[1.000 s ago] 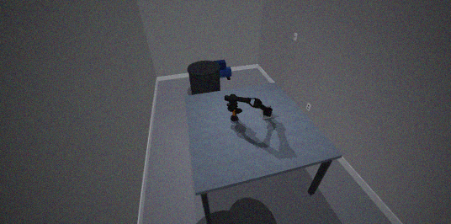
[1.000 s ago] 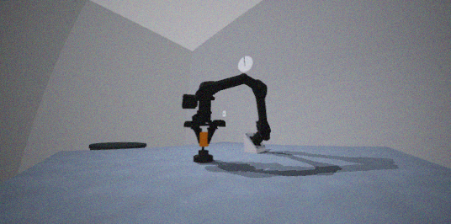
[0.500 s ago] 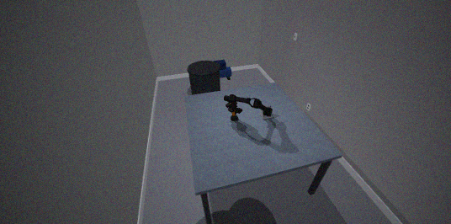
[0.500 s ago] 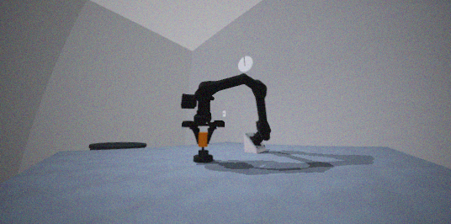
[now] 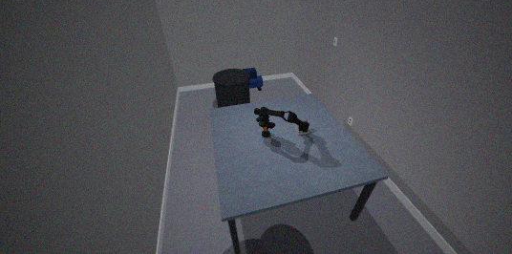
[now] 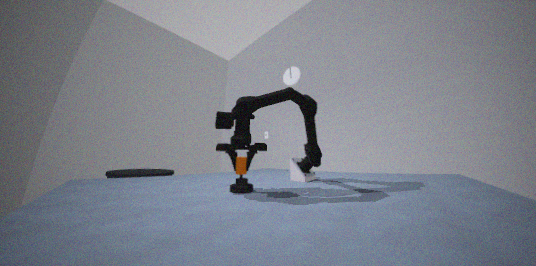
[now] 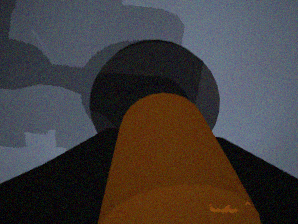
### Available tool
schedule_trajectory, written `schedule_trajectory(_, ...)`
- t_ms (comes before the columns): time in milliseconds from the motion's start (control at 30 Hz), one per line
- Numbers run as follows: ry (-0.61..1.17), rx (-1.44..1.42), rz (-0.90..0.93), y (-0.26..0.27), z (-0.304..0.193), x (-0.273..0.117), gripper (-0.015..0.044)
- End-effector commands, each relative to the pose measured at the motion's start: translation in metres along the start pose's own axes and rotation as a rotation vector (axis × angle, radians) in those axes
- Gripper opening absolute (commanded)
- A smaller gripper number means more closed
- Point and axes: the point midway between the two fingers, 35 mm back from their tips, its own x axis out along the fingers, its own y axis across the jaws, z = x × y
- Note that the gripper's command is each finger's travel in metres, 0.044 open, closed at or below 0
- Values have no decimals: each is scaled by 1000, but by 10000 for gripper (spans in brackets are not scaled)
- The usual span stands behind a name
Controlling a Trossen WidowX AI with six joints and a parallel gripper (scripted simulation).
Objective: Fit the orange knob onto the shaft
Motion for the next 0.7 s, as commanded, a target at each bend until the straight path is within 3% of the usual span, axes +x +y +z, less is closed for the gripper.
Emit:
schedule_trajectory(0, -2, 1, -2, 1, -2, -4, 0)
schedule_trajectory(233, -2, -198, -2, 2, -4, -4, 0)
schedule_trajectory(667, -2, -209, -2, 2, -6, -2, 0)
